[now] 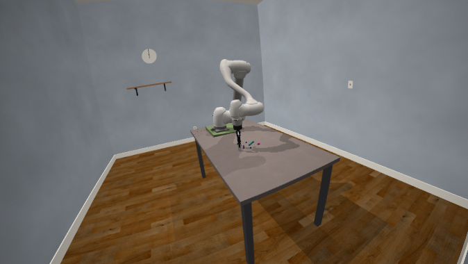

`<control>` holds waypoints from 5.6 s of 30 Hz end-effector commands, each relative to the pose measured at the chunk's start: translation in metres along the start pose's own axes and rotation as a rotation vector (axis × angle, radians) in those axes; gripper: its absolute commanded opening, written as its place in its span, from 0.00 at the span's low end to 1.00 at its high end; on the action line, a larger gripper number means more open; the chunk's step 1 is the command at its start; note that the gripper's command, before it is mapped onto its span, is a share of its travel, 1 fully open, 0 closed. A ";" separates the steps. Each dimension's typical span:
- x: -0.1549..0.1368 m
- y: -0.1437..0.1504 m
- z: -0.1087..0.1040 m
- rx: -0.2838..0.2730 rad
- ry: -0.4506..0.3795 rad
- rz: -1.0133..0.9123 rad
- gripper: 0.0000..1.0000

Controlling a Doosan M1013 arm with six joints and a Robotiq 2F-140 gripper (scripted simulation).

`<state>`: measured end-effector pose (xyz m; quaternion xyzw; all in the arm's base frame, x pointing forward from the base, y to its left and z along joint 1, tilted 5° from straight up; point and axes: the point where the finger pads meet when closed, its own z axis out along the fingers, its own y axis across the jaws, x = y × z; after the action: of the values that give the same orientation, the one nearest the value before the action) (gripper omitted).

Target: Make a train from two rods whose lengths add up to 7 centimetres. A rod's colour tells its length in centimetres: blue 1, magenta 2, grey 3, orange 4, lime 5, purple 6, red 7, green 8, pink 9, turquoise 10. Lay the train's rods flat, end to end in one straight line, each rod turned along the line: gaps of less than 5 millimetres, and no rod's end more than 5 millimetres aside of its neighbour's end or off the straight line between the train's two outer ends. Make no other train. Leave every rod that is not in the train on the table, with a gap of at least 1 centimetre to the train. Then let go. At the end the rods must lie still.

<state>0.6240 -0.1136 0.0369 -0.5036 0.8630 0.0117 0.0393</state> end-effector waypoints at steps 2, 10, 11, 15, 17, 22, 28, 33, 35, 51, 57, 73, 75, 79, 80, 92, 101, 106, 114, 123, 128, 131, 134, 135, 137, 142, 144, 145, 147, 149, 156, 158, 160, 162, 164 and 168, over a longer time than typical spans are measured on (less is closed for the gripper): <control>0.000 0.000 0.000 0.000 0.000 0.000 0.28; 0.000 0.000 0.000 0.000 0.000 0.000 0.28; 0.000 0.000 0.000 0.000 0.000 0.000 0.28; 0.000 0.000 0.000 0.000 0.000 0.000 0.28; 0.000 0.000 0.000 0.000 0.000 0.000 0.28; 0.000 0.000 0.000 0.000 0.000 0.000 0.28; 0.000 0.000 0.000 0.000 0.000 0.000 0.28; 0.000 0.000 0.000 0.000 0.000 0.000 0.16; 0.000 0.000 0.000 0.000 0.000 0.000 0.16; 0.000 0.000 0.000 0.000 0.000 0.000 0.16; 0.000 0.000 0.000 0.000 0.000 0.000 0.16; 0.000 0.000 -0.014 0.000 0.000 0.000 0.16; 0.000 0.000 -0.025 0.000 0.000 0.000 0.16; 0.000 0.000 -0.055 0.000 0.000 0.000 0.16; 0.000 0.000 -0.063 0.000 0.000 0.000 0.16; 0.000 0.000 -0.100 0.000 0.000 0.000 0.16; 0.001 0.000 -0.100 0.000 0.000 -0.003 0.16; 0.050 0.023 -0.101 0.000 0.000 -0.121 0.16; 0.093 0.049 -0.101 0.000 0.000 -0.236 0.16; 0.093 0.049 -0.101 0.000 0.000 -0.236 0.16; 0.093 0.049 -0.100 0.000 0.000 -0.236 0.16; 0.093 0.049 -0.097 0.000 0.000 -0.236 0.16; 0.093 0.049 -0.095 0.000 0.000 -0.236 0.16; 0.093 0.049 -0.093 0.000 0.000 -0.236 0.16; 0.093 0.049 -0.087 0.000 0.000 -0.236 0.16; 0.093 0.049 -0.068 0.000 0.000 -0.236 0.16; 0.093 0.049 -0.059 0.000 0.000 -0.236 0.16; 0.093 0.049 -0.054 0.000 0.000 -0.236 0.16; 0.093 0.049 -0.045 0.000 0.000 -0.236 0.16; 0.093 0.049 -0.041 0.000 0.000 -0.236 0.16; 0.093 0.049 -0.021 0.000 0.000 -0.236 0.16; 0.093 0.049 -0.017 0.000 0.000 -0.236 0.16; 0.093 0.049 -0.014 0.000 0.000 -0.236 0.16; 0.093 0.049 -0.013 0.000 0.000 -0.236 0.16; 0.093 0.049 -0.013 0.000 0.000 -0.236 0.16; 0.093 0.049 -0.013 0.000 0.000 -0.236 0.16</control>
<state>0.5350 -0.1707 0.0412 -0.6016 0.7978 0.0070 0.0404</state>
